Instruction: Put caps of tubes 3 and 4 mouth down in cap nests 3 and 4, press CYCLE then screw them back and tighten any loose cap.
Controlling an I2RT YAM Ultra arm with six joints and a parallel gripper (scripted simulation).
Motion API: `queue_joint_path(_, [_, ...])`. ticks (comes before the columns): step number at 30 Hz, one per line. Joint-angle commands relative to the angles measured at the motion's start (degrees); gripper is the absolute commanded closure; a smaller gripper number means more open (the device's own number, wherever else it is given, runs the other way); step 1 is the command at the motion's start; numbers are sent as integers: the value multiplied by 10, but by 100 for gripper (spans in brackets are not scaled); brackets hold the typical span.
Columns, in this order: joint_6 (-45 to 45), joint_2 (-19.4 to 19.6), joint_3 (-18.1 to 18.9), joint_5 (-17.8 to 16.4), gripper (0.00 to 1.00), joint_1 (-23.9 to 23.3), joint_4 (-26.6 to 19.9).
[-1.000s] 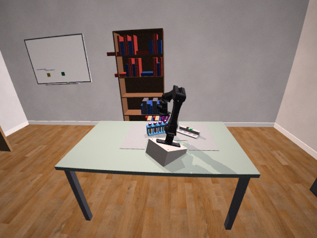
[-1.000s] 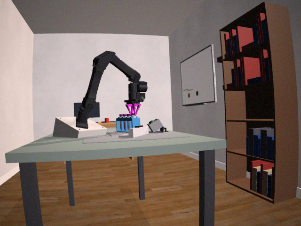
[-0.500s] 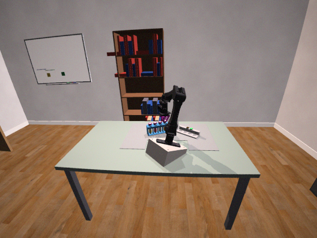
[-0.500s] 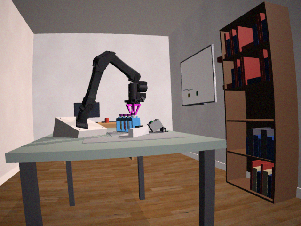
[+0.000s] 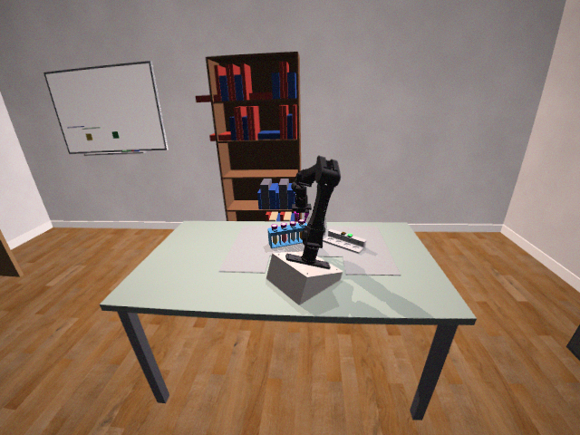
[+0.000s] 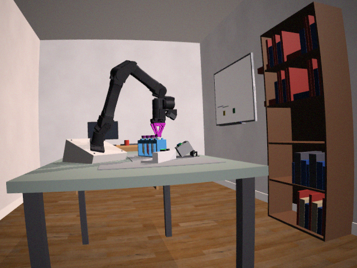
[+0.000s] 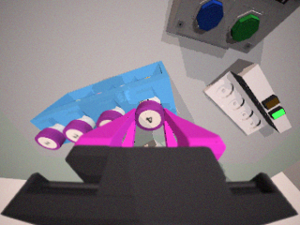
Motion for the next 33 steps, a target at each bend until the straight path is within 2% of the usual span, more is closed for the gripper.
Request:
queue_joint_path(1, [57, -4, 7, 0, 100, 3, 0])
queue_joint_path(4, [57, -4, 7, 0, 100, 3, 0])
queue_joint_path(5, [57, -4, 7, 0, 51, 3, 0])
queue_joint_path(17, [57, -4, 7, 0, 51, 4, 0])
queue_joint_path(26, [-149, -4, 6, 0, 51, 3, 0])
queue_joint_path(28, [-149, -4, 6, 0, 51, 3, 0])
queue_joint_path(33, [-264, -4, 6, 0, 51, 3, 0])
